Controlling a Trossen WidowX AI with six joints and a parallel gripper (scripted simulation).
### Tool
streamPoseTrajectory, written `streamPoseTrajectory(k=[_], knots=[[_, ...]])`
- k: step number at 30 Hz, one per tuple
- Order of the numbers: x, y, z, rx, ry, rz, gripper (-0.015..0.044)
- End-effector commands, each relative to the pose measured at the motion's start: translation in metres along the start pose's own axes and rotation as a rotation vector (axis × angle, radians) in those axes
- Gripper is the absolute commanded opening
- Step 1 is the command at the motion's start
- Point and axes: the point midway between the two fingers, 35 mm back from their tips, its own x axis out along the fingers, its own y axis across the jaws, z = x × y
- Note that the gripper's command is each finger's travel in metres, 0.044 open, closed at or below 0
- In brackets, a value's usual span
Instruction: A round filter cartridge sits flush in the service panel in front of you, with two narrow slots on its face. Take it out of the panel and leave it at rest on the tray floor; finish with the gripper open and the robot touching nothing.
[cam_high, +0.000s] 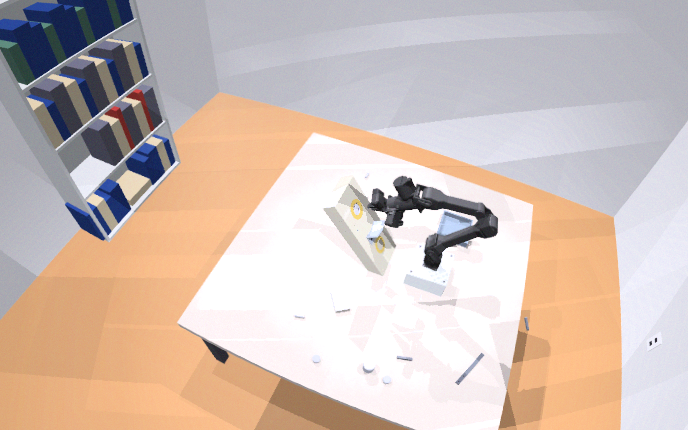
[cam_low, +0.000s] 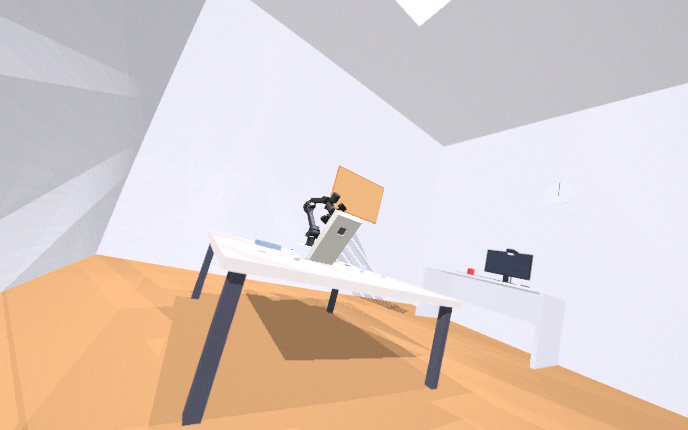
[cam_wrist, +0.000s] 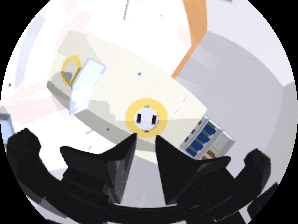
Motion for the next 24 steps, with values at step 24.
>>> streamPoseTrajectory(k=[24], knots=[[0.040,-0.003,0.000,-0.006,-0.003,-0.007,0.0112]])
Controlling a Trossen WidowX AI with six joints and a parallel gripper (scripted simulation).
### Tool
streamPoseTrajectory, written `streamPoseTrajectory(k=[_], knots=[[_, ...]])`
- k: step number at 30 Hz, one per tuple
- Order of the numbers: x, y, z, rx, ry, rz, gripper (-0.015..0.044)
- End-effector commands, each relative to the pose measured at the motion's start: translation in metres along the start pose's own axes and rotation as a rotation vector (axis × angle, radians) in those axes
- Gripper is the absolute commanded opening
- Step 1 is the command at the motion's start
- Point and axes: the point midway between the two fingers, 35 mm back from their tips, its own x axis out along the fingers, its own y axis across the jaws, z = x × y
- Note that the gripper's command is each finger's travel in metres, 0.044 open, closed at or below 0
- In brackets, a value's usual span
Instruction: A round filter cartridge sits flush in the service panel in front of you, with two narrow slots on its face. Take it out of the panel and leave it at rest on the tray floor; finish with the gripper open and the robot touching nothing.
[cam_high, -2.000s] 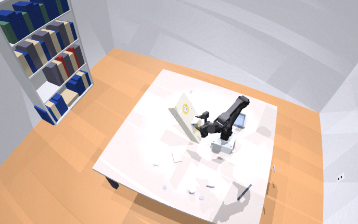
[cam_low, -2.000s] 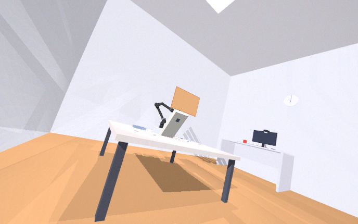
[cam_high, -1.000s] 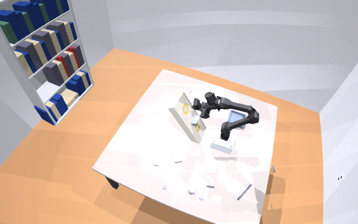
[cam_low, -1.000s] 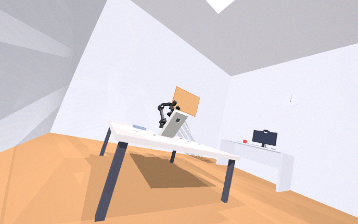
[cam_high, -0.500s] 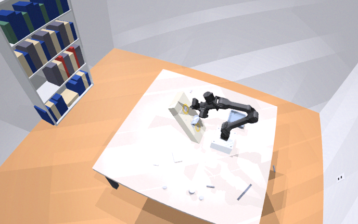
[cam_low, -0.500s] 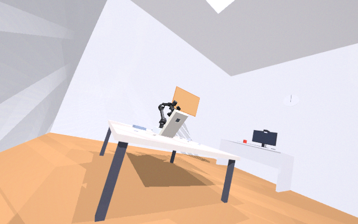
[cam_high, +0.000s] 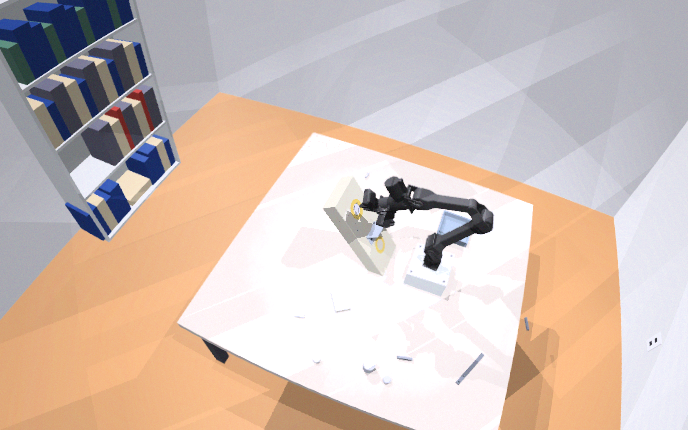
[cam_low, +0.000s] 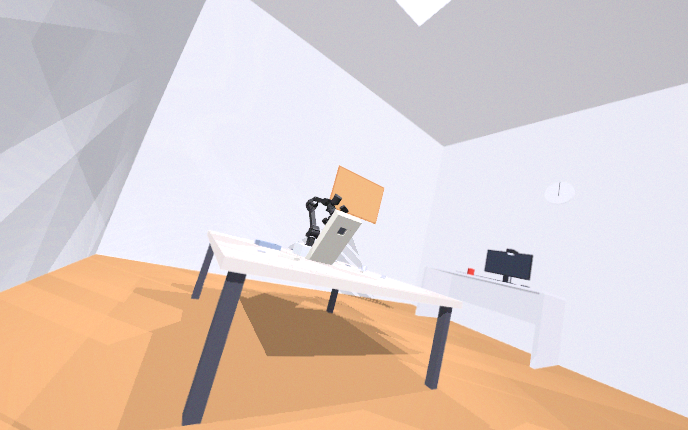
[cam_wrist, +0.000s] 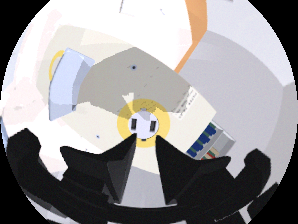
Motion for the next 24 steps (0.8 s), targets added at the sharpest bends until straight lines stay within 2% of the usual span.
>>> streamPoseTrajectory(k=[1,10,24], knots=[[0.007,0.003,0.002,-0.005,-0.008,0.005,0.0112],[0.020,0.004,0.002,-0.005,-0.008,0.004,0.0112],[0.021,0.005,0.004,-0.005,-0.008,0.004,0.0112]])
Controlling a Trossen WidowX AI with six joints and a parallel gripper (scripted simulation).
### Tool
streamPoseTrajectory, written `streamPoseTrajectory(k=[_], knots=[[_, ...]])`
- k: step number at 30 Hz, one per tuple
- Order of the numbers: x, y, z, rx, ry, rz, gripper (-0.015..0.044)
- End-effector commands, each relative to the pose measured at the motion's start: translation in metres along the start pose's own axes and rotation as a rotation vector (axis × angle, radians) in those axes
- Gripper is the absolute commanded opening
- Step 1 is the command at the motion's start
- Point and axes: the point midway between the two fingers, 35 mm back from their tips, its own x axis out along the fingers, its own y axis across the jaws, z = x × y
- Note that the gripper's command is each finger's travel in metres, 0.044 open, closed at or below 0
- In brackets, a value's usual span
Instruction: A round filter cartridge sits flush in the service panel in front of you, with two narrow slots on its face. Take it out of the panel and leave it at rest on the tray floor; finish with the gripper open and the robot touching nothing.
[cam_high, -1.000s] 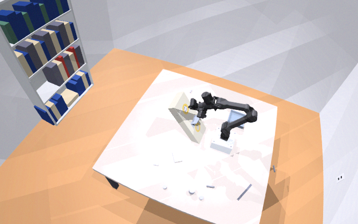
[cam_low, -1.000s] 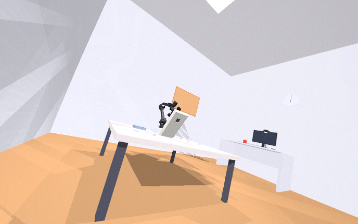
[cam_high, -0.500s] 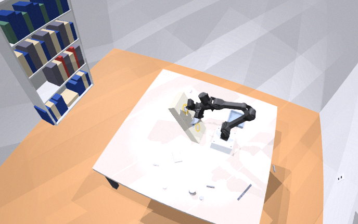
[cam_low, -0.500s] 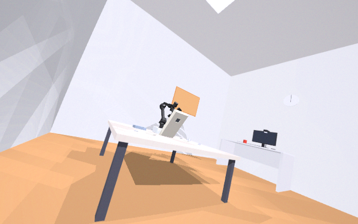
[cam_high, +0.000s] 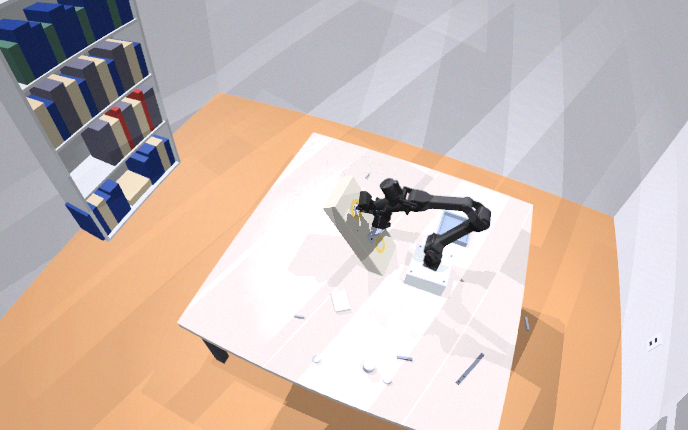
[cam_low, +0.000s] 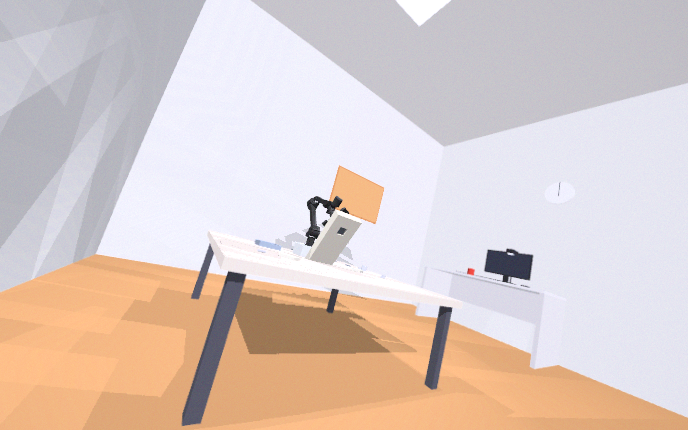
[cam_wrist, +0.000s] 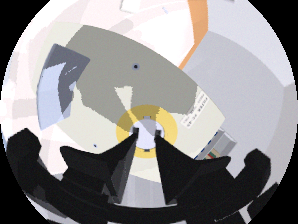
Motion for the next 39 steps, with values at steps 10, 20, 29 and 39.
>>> streamPoseTrajectory(k=[10,20,29,39], knots=[[0.0003,-0.0009,-0.0003,-0.003,-0.003,-0.001,0.0112],[0.0033,-0.0011,-0.0004,-0.003,-0.002,-0.001,0.0112],[0.0033,-0.0011,0.0000,-0.003,-0.002,-0.001,0.0112],[0.0069,-0.0010,0.0001,-0.003,-0.002,-0.001,0.0112]])
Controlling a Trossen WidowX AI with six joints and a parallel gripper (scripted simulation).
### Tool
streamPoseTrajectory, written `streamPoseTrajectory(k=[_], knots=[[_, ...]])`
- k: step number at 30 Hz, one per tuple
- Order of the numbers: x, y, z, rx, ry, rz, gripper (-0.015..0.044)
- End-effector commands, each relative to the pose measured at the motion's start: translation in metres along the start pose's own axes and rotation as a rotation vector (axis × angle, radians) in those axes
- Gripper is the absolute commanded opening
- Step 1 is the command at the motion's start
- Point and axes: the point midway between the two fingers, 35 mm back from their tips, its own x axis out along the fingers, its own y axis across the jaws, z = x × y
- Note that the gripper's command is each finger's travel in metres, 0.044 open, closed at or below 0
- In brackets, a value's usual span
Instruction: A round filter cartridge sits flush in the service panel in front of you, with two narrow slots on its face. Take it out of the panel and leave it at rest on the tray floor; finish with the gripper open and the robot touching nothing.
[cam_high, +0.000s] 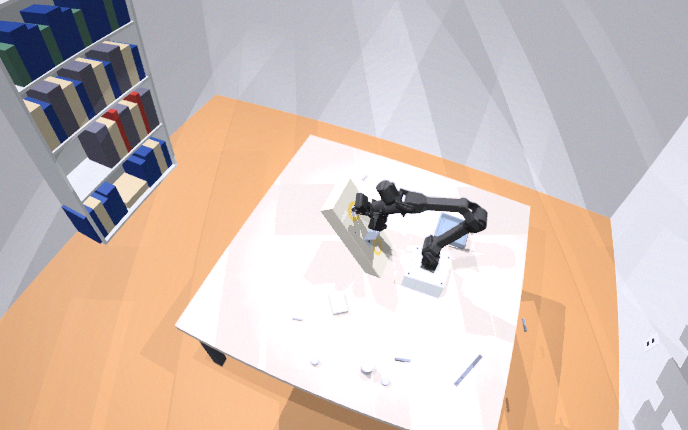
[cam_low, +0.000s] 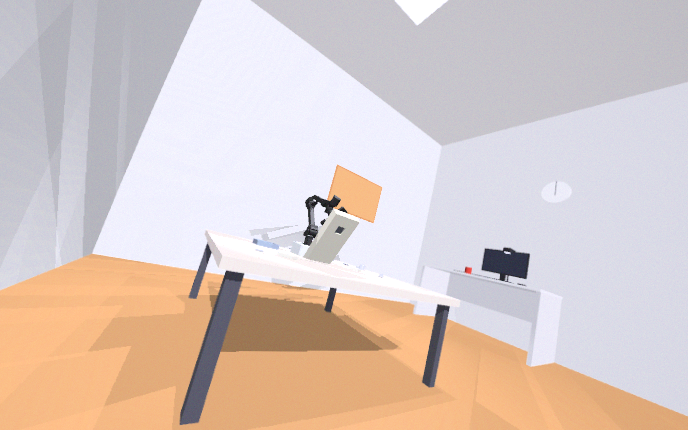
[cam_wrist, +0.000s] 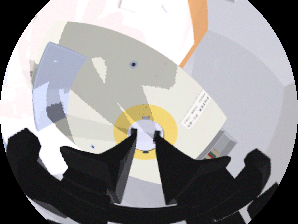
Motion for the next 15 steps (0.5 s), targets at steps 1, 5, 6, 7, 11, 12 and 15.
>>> streamPoseTrajectory(k=[1,5,6,7,11,12,15], knots=[[0.0023,0.0007,0.0010,-0.004,-0.005,0.001,0.0112],[0.0025,0.0007,0.0010,-0.004,-0.005,0.001,0.0112],[0.0033,0.0007,0.0010,-0.004,-0.005,0.001,0.0112],[0.0047,0.0007,0.0010,-0.004,-0.005,0.001,0.0112],[0.0087,0.0007,0.0010,-0.004,-0.005,0.001,0.0112],[0.0087,0.0007,0.0010,-0.004,-0.005,0.001,0.0112],[0.0096,0.0007,0.0010,-0.004,-0.005,0.001,0.0112]])
